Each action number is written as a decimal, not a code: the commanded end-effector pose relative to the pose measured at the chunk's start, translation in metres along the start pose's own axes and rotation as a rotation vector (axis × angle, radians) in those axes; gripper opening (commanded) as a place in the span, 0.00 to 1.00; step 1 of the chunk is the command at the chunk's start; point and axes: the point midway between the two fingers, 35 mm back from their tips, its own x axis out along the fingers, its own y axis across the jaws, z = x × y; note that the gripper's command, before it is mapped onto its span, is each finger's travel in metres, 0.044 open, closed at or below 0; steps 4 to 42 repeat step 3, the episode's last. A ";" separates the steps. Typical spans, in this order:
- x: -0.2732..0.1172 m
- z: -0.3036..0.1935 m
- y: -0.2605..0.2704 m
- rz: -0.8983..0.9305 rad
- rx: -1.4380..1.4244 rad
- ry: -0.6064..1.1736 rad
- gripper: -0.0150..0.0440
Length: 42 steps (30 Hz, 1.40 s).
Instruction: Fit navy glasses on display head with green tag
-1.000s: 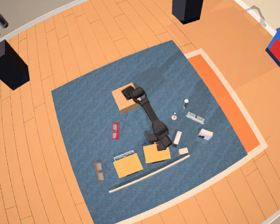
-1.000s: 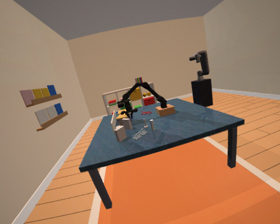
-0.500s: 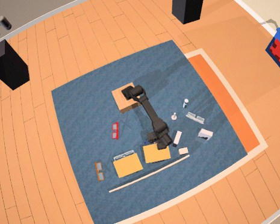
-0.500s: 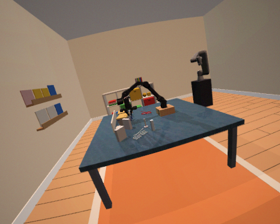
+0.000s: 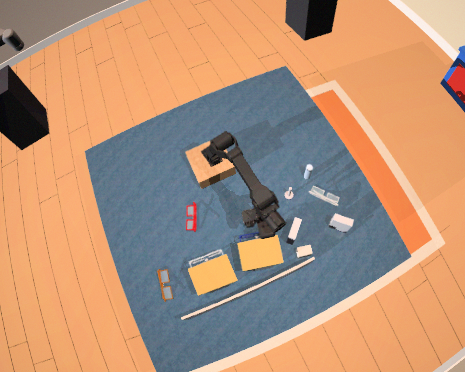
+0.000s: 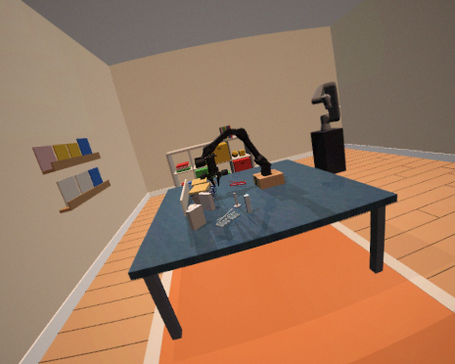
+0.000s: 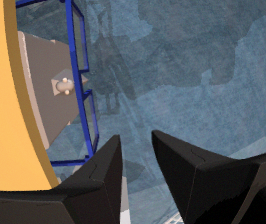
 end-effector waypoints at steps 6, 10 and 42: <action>-0.007 0.000 -0.019 -0.004 0.005 0.002 0.44; -0.007 0.000 -0.019 -0.004 0.005 0.002 0.44; -0.007 0.000 -0.019 -0.004 0.005 0.002 0.44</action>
